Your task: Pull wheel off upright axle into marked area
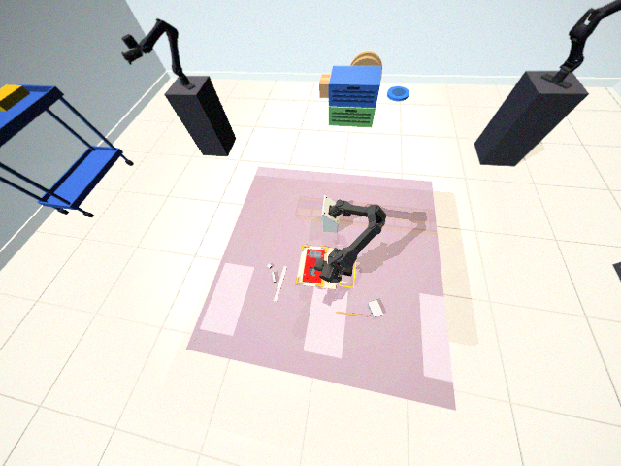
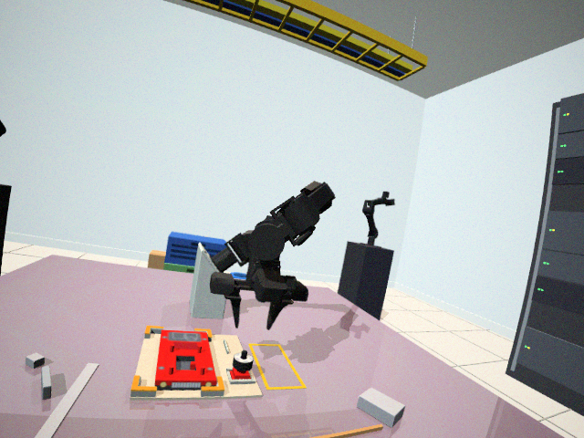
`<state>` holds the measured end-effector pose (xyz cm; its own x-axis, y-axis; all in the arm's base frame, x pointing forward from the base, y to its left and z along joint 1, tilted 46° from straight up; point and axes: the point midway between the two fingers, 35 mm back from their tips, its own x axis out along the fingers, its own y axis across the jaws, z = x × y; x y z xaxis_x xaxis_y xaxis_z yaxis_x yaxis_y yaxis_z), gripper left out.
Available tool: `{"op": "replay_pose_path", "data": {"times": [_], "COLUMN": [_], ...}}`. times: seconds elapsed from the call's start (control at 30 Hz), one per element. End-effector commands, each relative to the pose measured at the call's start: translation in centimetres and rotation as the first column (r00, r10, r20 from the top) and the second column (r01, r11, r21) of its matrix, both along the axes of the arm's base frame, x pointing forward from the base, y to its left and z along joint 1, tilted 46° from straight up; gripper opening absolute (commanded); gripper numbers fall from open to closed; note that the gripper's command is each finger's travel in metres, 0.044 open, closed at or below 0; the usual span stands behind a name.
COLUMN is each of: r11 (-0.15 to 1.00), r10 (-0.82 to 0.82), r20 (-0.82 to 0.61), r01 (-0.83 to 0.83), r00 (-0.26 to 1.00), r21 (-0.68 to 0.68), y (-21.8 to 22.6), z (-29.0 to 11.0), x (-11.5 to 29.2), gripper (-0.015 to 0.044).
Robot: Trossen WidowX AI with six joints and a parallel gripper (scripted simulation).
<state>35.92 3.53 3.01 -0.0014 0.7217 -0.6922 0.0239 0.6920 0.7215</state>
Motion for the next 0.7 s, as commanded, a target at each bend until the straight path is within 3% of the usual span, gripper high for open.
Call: {"op": "replay_pose_path", "data": {"times": [0.0, 0.2, 0.5, 0.67], "r11": [1.0, 1.0, 1.0, 1.0], "r10": [0.009, 0.009, 0.009, 0.009], "r20": [0.008, 0.008, 0.008, 0.008], "r01": [-0.009, -0.009, -0.009, -0.009], "r00": [1.0, 1.0, 1.0, 1.0], "r21": [-0.003, -0.004, -0.001, 0.0], "y": [-0.6, -0.3, 4.4, 4.7], "z": [-0.5, -0.8, -5.3, -5.7], "x": [0.2, 0.3, 0.3, 0.3], "gripper": [0.03, 0.03, 0.03, 0.03]}}
